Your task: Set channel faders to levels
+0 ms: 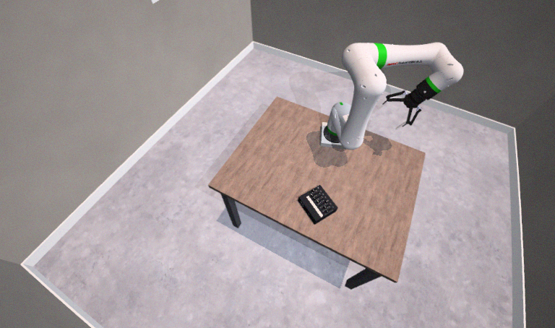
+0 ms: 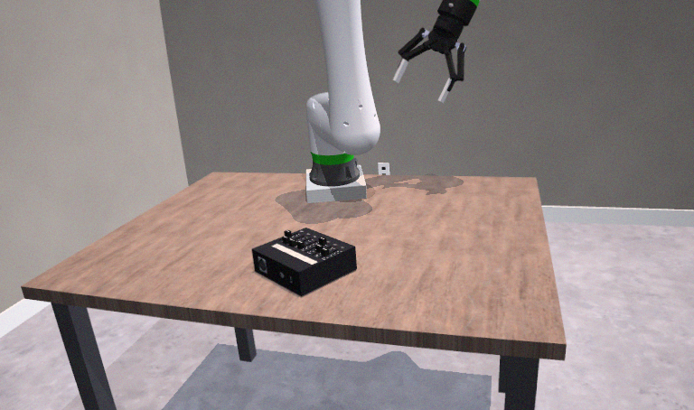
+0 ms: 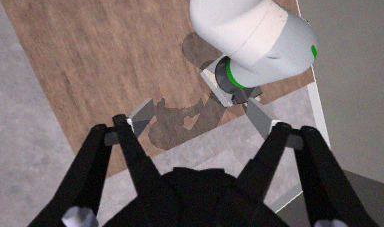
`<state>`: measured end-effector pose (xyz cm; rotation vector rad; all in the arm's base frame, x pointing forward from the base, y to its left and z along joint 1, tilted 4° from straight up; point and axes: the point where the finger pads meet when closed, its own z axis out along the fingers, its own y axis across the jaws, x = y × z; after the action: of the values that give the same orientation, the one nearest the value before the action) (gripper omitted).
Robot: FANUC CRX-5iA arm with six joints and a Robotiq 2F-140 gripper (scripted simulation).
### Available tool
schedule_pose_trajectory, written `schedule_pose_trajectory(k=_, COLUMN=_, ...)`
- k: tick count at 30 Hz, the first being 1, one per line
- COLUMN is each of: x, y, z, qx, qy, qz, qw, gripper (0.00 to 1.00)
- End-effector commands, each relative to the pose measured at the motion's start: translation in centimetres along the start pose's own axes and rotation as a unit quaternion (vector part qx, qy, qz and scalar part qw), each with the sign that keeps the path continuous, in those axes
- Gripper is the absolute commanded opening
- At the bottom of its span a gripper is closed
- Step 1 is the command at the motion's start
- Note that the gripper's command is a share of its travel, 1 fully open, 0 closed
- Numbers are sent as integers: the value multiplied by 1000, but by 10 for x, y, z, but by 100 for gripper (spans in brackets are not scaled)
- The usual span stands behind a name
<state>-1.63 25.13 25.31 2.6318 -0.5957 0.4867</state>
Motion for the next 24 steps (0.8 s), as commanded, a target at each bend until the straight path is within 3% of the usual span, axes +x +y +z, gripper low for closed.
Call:
schedule_pose_trajectory(k=1, x=4, y=-10, z=2, qx=-5, qy=-13, qz=53, qw=998, gripper=100)
schedule_pose_trajectory(k=8, x=30, y=-54, z=14, qx=-32, qy=-58, qz=257, qw=964, gripper=100)
schedule_pose_trajectory(k=10, x=30, y=-54, z=14, qx=-32, qy=-58, qz=257, qw=964, gripper=100)
schedule_pose_trajectory(k=11, x=38, y=-64, z=18, qx=-42, qy=-72, qz=328, qw=941, gripper=100)
schedule_pose_trajectory(k=15, x=47, y=-75, z=22, qx=-53, qy=-84, qz=395, qw=913, gripper=100)
schedule_pose_trajectory(k=16, x=58, y=-86, z=27, qx=-61, qy=-91, qz=437, qw=893, gripper=100)
schedule_pose_trajectory(k=20, x=70, y=-97, z=32, qx=-76, qy=-103, qz=513, qw=849, gripper=100)
schedule_pose_trajectory(k=22, x=83, y=-108, z=39, qx=-87, qy=-111, qz=567, qw=811, gripper=100)
schedule_pose_trajectory(k=23, x=83, y=-108, z=39, qx=-88, qy=-112, qz=573, qw=807, gripper=100)
schedule_pose_trajectory(k=24, x=98, y=-119, z=46, qx=-97, qy=-116, qz=608, qw=779, gripper=100)
